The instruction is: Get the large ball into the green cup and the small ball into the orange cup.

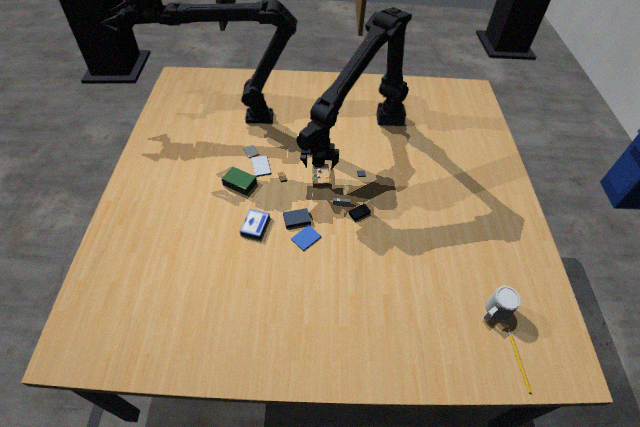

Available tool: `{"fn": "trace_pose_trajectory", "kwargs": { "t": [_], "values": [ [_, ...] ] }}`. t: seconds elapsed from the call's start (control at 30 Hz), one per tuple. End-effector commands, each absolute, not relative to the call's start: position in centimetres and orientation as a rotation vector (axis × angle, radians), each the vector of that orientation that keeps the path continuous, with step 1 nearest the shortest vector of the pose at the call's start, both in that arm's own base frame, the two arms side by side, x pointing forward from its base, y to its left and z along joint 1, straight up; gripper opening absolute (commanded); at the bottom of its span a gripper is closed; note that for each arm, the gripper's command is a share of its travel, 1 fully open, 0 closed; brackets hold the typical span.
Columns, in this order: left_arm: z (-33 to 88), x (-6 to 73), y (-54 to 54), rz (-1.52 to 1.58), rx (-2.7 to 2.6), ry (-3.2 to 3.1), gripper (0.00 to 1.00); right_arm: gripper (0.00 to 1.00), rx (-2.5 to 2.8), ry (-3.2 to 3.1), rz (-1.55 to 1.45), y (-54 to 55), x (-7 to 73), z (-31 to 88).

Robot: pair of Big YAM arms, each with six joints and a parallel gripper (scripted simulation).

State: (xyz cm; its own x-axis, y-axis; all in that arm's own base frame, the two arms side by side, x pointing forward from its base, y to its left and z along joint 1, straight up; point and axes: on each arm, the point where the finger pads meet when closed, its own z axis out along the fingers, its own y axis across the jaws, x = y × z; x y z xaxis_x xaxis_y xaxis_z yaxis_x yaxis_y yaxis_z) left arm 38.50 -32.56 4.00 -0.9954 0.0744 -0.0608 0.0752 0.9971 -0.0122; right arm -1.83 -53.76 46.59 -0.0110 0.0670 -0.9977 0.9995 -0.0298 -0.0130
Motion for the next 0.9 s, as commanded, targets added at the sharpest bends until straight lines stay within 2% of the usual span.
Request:
{"fn": "trace_pose_trajectory", "kwargs": {
  "t": [0.0, 0.1, 0.27, 0.6, 0.63, 0.87],
  "values": [
    [4.8, 35.7, -31.8, -0.018, -0.084, 3.131, 1.0, 1.0, 1.241, 1.189, -1.241, -54.4, -2.4, 50.1],
    [6.7, 38.5, -32.7, -0.087, -0.118, 3.077, 1.0, 1.0, 1.241, 1.189, -1.241, -54.4, -2.4, 50.1],
    [3.3, 36.1, -31.7, 0.01, -0.095, 3.145, 1.0, 1.0, 1.241, 1.189, -1.241, -54.4, -2.4, 50.1],
    [3.3, 36.1, -31.6, 0.012, -0.092, 3.147, 1.0, 1.0, 1.241, 1.189, -1.241, -54.4, -2.4, 50.1],
    [3.3, 36.1, -31.6, 0.012, -0.092, 3.147, 0.87, 1.0, 1.241, 1.189, -1.241, -54.4, -2.4, 50.1],
    [3.3, 36.1, -31.6, 0.012, -0.091, 3.147, 0.87, 1.0, 1.241, 1.189, -1.241, -54.4, -2.4, 50.1]
  ]
}}
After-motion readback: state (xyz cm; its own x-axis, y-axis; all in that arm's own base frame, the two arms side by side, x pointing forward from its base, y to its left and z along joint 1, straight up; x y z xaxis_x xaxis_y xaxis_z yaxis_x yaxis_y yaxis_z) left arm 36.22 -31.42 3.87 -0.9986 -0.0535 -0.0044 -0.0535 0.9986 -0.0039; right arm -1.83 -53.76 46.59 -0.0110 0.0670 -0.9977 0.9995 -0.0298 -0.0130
